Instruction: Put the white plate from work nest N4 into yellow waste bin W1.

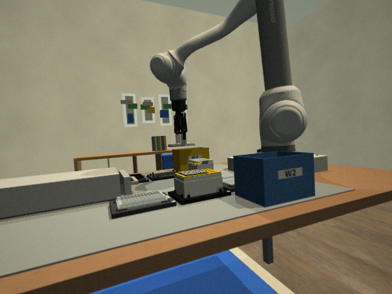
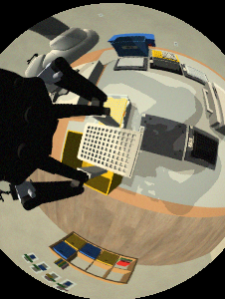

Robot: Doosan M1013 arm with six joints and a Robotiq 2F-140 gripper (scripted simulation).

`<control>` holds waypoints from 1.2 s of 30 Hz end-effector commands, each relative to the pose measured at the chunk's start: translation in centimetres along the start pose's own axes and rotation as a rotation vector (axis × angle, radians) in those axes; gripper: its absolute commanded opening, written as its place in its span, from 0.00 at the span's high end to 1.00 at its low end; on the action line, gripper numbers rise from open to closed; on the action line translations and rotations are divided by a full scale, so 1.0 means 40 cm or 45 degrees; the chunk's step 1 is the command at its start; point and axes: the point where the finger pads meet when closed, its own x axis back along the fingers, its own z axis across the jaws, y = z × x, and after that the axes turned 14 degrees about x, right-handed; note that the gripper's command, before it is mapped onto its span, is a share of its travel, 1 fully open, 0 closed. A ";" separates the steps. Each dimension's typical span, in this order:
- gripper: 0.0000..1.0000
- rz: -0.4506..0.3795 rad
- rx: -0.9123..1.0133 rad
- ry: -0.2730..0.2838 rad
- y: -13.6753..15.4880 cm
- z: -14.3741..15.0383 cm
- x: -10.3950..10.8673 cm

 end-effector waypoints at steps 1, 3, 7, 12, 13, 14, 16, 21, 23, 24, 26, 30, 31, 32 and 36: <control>0.90 0.000 0.000 0.000 0.011 0.004 0.000; 0.90 0.000 0.000 0.000 0.017 0.007 0.000; 0.90 0.000 0.000 0.000 0.042 0.016 0.000; 0.90 0.000 0.000 0.000 0.074 0.028 0.000; 0.90 0.000 0.000 0.000 0.080 0.030 0.000; 0.90 0.000 0.000 0.000 0.086 0.032 0.000; 0.90 0.000 0.000 0.000 0.099 0.037 0.000; 0.90 0.000 0.000 0.000 0.117 0.044 0.000; 0.90 0.000 0.000 0.000 0.130 0.049 0.000; 0.90 0.000 0.000 0.000 0.136 0.051 0.000; 0.90 0.000 0.000 0.000 0.149 0.056 0.000; 0.90 0.000 0.000 0.000 0.174 0.065 0.000; 0.90 0.000 0.000 0.000 0.180 0.067 0.000; 0.90 0.000 0.000 0.000 0.186 0.070 0.000; 0.90 0.000 0.000 0.000 0.191 0.072 0.000</control>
